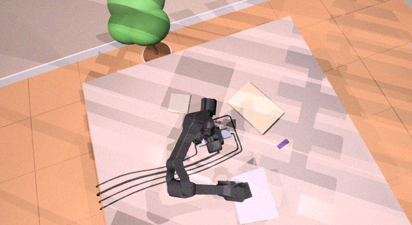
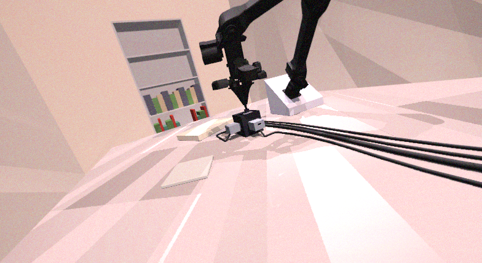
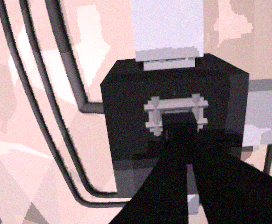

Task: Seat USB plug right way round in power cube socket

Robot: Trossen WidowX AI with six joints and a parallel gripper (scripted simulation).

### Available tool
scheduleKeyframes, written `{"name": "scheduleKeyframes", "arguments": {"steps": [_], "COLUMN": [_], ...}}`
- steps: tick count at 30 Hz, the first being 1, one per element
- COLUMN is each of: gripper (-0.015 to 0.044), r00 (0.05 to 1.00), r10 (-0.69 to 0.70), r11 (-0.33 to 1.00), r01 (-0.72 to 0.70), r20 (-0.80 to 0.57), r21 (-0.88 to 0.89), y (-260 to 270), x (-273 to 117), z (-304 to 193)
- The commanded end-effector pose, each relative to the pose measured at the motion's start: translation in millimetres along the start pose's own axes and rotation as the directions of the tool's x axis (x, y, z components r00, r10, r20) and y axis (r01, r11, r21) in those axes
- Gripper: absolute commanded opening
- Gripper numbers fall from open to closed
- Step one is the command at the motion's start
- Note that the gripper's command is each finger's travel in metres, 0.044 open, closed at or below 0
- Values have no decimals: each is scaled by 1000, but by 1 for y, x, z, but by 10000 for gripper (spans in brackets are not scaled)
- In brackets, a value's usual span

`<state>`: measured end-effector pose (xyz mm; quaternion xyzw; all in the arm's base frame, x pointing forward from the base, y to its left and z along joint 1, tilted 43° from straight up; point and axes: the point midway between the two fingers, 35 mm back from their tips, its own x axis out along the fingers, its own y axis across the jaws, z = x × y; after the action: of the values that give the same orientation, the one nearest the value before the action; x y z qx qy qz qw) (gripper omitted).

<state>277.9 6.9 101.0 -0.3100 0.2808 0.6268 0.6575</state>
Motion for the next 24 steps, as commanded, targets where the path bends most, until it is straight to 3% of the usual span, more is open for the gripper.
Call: {"name": "scheduleKeyframes", "arguments": {"steps": [1,24], "gripper": [0,0], "r00": [1000,1000], "r10": [2,2], "r11": [1000,1000], "r01": [-2,-2], "r20": [3,3], "r21": [-2,-2], "y": [0,0], "x": [2,4], "z": [1,2]}}
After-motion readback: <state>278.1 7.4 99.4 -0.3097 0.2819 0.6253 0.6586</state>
